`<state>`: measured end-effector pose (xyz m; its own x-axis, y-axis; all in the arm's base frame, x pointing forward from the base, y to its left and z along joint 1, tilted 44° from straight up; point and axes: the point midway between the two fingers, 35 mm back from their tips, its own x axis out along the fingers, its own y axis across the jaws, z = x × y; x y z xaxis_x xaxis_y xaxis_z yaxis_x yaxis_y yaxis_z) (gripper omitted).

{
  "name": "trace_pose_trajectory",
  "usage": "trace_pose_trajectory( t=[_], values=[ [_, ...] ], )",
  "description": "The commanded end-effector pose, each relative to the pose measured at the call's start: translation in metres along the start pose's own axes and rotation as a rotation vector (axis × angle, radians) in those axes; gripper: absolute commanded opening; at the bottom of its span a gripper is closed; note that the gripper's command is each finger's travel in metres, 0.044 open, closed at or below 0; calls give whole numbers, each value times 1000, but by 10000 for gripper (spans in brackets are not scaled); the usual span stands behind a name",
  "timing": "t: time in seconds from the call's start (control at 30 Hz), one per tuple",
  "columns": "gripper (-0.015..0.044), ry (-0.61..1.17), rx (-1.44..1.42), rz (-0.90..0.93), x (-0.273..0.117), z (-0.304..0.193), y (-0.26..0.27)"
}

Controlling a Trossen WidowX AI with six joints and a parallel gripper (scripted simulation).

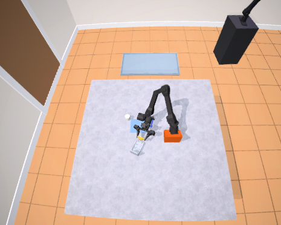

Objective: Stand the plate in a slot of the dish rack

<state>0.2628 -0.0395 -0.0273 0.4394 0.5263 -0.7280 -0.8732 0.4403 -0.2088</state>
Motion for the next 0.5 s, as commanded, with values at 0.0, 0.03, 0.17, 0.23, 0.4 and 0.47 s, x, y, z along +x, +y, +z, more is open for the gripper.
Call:
trace_pose_trajectory(
  t=[0.0, 0.03, 0.17, 0.23, 0.4, 0.47],
  values=[
    [0, -37, -88, -43, -4, 0, -1],
    [0, -37, -88, -43, -4, 0, -1],
    [0, -37, -88, -43, -4, 0, -1],
    [0, -37, -88, -43, -4, 0, -1],
    [0, -36, -88, -42, -3, 0, -1],
    [0, -34, -84, -41, 2, 1, -1]
  ],
)
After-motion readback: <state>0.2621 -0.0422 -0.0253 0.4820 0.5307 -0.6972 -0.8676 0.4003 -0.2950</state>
